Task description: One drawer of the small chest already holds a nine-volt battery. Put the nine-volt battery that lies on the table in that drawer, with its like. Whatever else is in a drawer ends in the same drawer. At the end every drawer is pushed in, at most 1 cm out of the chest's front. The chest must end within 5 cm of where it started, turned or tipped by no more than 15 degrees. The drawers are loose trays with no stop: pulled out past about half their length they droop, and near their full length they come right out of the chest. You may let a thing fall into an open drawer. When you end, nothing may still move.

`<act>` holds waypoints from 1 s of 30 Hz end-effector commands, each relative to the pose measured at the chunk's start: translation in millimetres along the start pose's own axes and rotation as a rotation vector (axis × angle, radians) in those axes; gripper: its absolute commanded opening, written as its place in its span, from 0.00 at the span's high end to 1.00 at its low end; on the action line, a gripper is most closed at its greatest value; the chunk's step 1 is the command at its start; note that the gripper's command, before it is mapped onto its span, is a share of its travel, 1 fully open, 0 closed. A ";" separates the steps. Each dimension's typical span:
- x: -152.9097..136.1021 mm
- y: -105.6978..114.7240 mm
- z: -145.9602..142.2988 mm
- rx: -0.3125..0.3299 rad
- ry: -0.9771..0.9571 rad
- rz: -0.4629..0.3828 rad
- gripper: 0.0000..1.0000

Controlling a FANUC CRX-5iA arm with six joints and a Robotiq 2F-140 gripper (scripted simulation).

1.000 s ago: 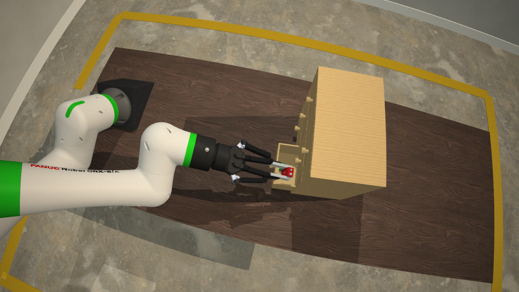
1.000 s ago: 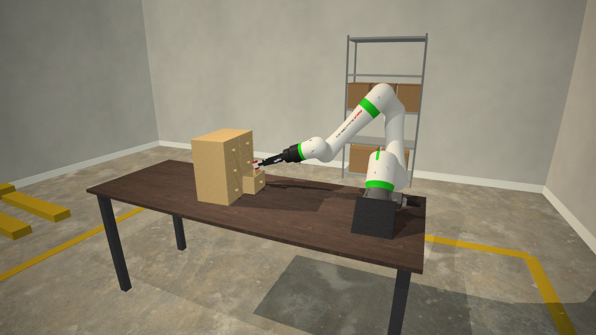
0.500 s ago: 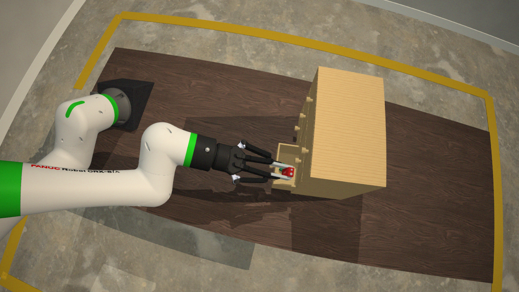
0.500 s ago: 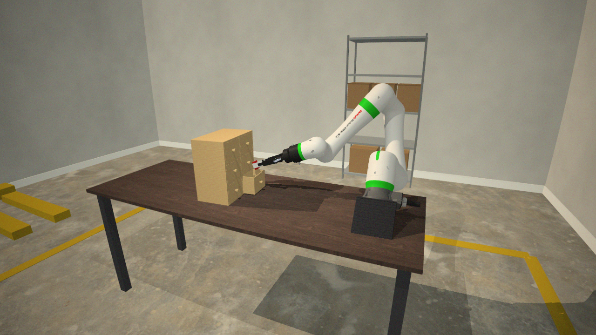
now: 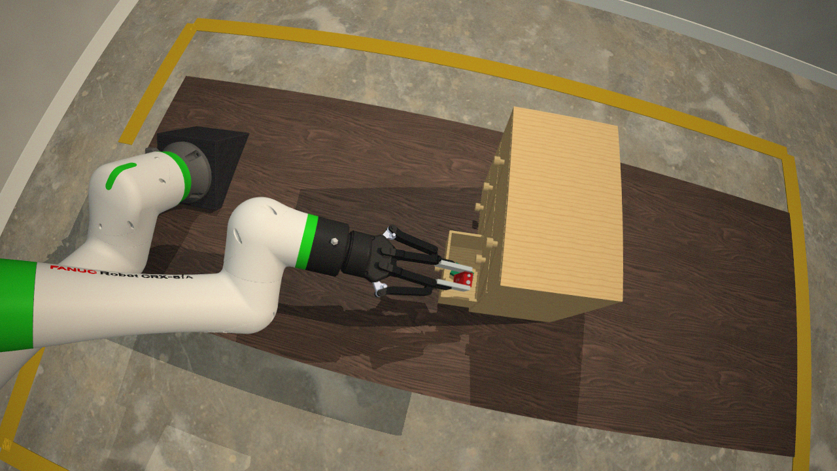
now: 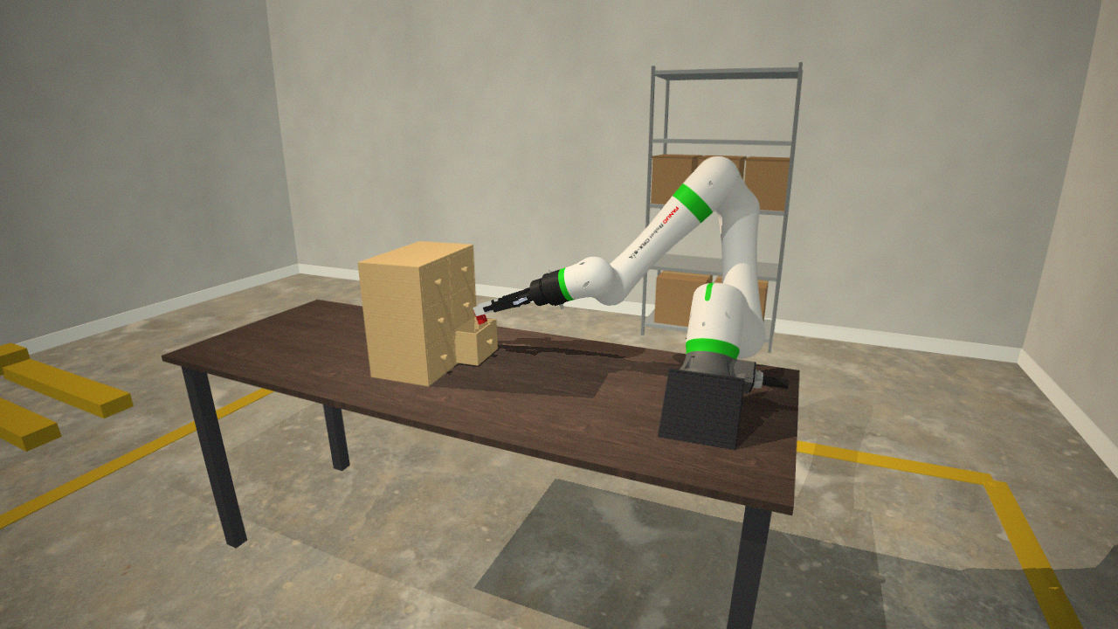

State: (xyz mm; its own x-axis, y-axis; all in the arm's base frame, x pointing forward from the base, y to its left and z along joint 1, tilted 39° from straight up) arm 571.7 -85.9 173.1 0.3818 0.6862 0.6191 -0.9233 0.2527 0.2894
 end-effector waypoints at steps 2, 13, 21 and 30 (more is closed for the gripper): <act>0.2 0.0 -0.1 0.000 0.000 0.000 0.77; 0.2 0.0 -0.1 0.000 0.000 0.000 0.00; 0.1 0.4 -0.1 0.000 0.000 0.000 0.00; -5.5 19.0 -1.0 0.000 0.000 0.000 0.00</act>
State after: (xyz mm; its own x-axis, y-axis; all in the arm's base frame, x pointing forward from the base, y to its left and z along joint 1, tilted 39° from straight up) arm 562.1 -85.6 174.5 0.3817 0.6863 0.6191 -0.9234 0.2535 0.2882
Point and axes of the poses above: the point where the finger pads meet when closed, its own y axis back along the fingers, its own z axis across the jaws, x = y × z, the point moved 9 cm from there along y, back along the fingers, and after that the axes turned 9 degrees about y, right-handed, at the moved point
